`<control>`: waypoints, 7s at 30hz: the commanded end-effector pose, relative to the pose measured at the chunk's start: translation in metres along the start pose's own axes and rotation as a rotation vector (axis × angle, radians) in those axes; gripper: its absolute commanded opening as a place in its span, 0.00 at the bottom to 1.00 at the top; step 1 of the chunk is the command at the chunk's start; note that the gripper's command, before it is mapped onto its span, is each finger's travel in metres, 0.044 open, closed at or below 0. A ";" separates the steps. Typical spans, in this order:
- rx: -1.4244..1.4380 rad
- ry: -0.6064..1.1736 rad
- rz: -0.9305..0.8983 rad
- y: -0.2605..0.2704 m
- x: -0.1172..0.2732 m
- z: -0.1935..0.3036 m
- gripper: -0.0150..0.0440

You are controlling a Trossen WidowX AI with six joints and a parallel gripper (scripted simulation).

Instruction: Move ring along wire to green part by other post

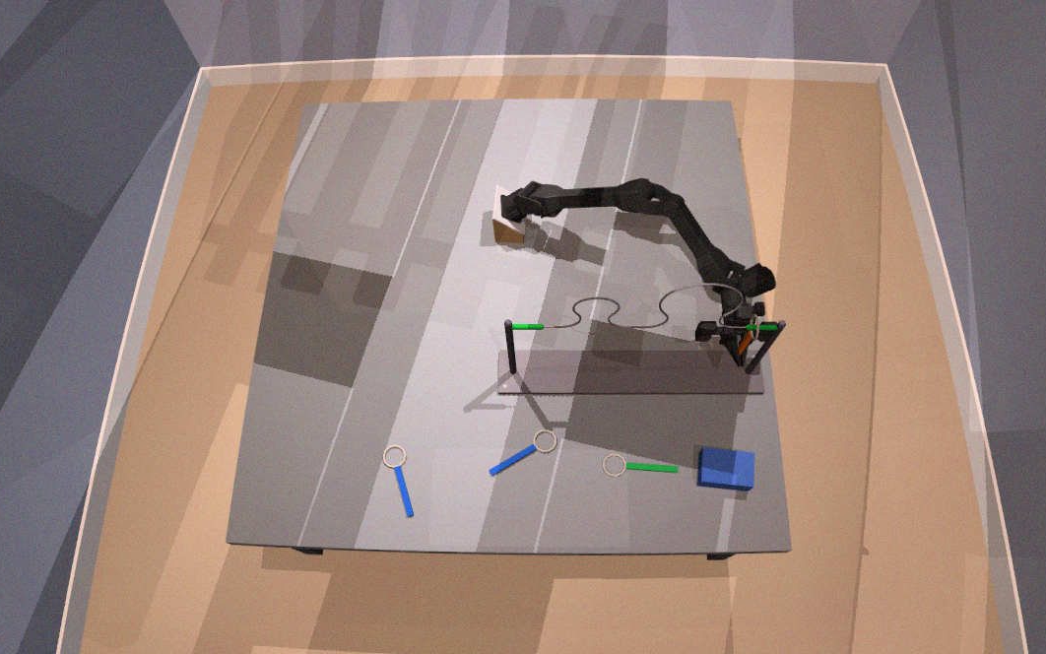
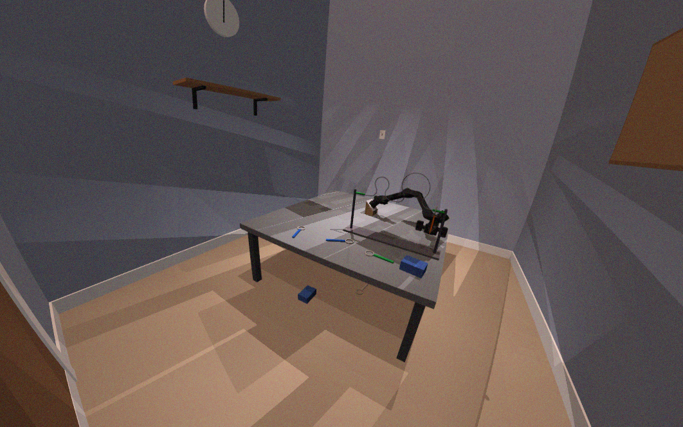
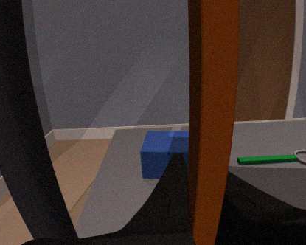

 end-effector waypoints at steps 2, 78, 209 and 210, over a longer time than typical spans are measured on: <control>-0.005 0.001 -0.002 0.000 0.000 0.000 0.00; 0.803 0.490 0.207 -0.122 0.052 -0.090 0.00; 1.819 0.328 0.370 -0.139 0.044 -0.238 0.00; 1.810 0.330 0.368 -0.139 0.044 -0.238 0.00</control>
Point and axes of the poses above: the point midway between the two fingers, 35 mm back from their tips, its own x axis back along the fingers, its own y axis across the jaws, z = x × y, the point moved 9 cm from there along x, back along the fingers, and after that the axes turned 1 degree about x, right-handed, at the moved point
